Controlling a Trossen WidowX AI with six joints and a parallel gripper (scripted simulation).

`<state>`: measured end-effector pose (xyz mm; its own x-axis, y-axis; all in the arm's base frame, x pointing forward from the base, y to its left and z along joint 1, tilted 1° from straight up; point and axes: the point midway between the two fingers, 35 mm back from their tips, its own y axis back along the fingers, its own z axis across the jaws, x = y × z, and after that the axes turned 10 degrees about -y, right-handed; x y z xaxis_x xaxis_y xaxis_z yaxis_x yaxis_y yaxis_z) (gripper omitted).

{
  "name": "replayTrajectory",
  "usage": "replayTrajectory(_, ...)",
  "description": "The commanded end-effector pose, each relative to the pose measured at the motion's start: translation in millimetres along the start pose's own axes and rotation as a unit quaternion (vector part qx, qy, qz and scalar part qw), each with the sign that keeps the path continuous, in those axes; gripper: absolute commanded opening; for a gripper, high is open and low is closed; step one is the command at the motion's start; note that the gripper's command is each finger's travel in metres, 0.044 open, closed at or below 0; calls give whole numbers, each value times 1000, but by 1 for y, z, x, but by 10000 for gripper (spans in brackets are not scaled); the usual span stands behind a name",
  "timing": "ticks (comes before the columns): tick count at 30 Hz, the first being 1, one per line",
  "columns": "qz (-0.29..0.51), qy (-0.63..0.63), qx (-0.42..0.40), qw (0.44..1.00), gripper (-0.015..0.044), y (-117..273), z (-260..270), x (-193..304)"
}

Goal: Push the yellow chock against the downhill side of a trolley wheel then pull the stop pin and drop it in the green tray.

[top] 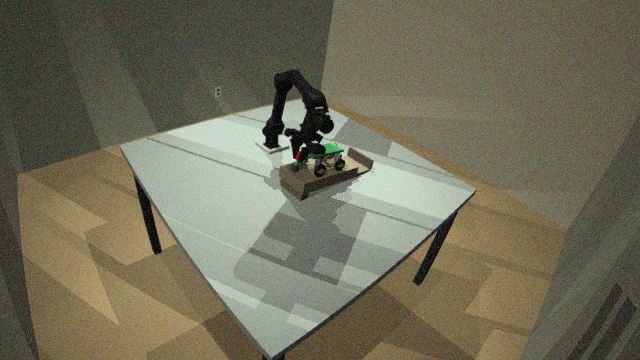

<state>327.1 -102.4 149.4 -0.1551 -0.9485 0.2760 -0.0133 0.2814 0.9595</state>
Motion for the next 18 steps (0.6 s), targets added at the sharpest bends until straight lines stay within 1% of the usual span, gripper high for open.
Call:
replayTrajectory(1,0,0,0,1000,85,0,0,0)
replayTrajectory(2,0,0,0,1000,59,0,0,0)
replayTrajectory(11,0,0,0,1000,0,1,0,0)
replayTrajectory(18,1,1,-1,1000,0,5,0,1)
